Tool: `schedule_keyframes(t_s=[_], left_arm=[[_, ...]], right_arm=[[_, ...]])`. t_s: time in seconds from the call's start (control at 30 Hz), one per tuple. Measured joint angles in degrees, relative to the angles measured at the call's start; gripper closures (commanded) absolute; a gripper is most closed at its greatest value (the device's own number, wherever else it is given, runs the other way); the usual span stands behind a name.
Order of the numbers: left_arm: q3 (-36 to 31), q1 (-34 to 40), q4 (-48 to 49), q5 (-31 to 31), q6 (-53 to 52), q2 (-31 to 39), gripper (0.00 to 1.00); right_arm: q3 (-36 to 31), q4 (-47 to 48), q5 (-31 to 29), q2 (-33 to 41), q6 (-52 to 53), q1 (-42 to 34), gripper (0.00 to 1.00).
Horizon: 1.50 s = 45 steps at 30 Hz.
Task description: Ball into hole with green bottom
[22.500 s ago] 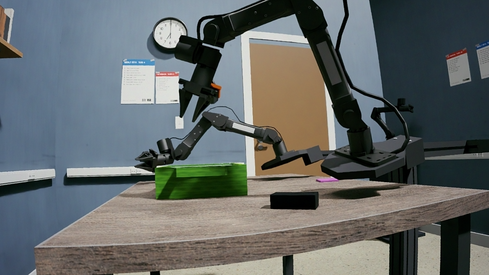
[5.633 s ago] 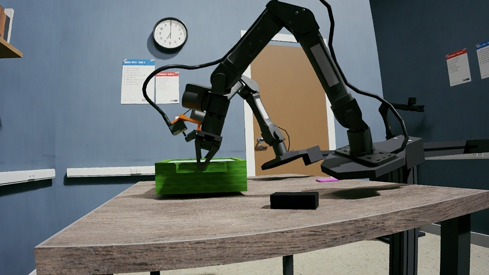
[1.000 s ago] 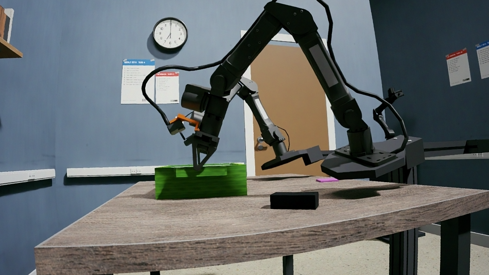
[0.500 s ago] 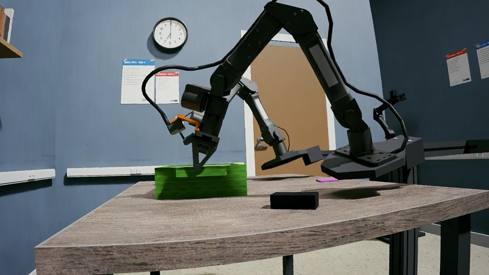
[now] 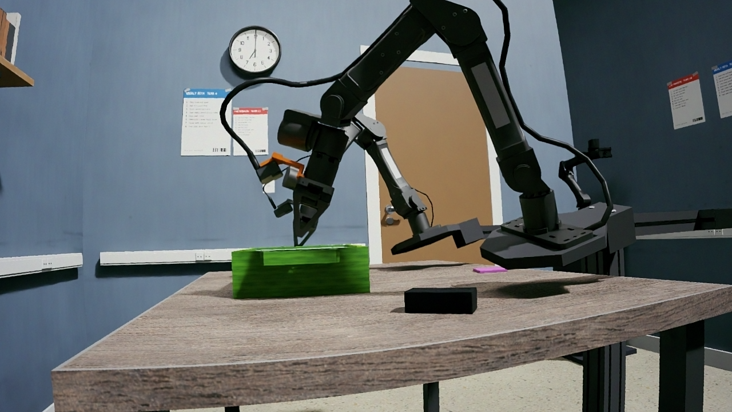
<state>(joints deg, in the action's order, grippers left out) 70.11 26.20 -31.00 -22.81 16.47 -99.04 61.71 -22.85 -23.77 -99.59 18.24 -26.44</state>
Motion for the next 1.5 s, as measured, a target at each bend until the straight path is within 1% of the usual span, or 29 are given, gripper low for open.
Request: schedule_keyframes(t_s=[0.27,0.67,1.0,1.33,1.5], left_arm=[[1.3,1.8,-4.4,-0.7,1.4,3.4,0.64],[1.6,1.9,-5.9,-1.1,2.0,3.3,0.64],[1.6,1.9,-6.1,-1.1,2.0,3.3,0.64],[1.6,1.9,-6.1,-1.1,2.0,3.3,0.64],[1.6,1.9,-6.1,-1.1,2.0,3.3,0.64]], right_arm=[[0.0,0.0,0.0,0.0,0.0,0.0,0.64],[0.0,-0.2,0.0,0.2,0.1,0.0,0.64],[0.2,-3.7,-0.4,3.6,1.2,-1.5,0.64],[1.7,-10.0,-1.5,8.3,3.4,-4.2,0.64],[2.4,-11.5,-1.9,8.8,4.1,-4.7,0.64]])
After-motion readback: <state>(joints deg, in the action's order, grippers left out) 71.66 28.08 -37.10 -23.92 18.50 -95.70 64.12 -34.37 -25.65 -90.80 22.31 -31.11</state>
